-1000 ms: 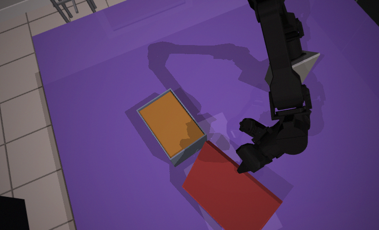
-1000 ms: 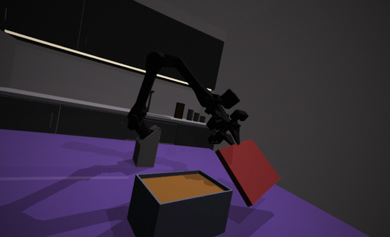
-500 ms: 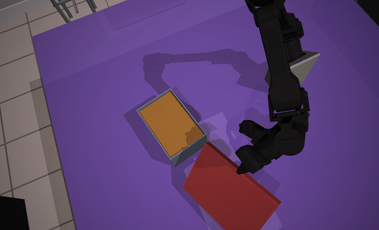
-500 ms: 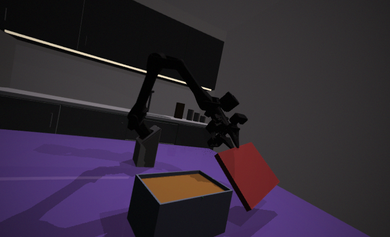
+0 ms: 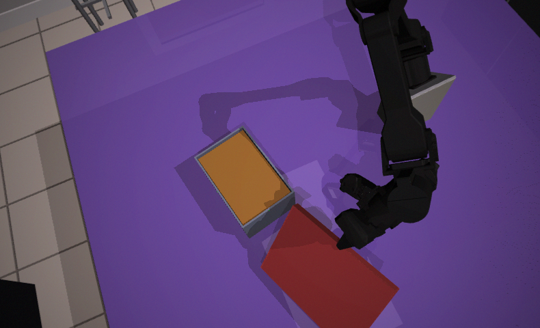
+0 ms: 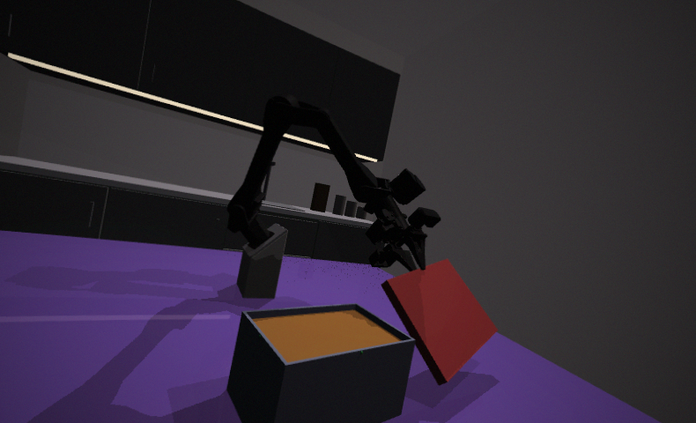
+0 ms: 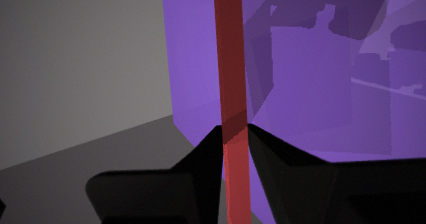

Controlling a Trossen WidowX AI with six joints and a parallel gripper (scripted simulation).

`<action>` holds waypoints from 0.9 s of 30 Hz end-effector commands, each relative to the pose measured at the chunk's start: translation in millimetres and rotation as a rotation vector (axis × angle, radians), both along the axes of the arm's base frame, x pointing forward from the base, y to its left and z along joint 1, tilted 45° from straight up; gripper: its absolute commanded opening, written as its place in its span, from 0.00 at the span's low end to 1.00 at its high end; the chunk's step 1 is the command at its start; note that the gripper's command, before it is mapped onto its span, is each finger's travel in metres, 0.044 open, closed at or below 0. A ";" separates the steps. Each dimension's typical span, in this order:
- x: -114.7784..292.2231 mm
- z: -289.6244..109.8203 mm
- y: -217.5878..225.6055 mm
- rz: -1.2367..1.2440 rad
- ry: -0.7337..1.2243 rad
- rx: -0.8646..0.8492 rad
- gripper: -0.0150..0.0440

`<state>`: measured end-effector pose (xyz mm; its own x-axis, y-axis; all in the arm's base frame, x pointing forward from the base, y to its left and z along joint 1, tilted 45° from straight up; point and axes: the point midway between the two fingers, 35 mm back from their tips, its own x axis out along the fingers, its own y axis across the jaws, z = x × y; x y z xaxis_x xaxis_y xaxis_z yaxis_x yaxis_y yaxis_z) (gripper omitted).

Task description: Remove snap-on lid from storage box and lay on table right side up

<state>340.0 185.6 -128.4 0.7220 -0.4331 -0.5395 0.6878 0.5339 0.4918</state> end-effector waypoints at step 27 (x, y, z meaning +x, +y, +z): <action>-1.8 -16.7 -15.2 0.005 -0.002 0.003 0.25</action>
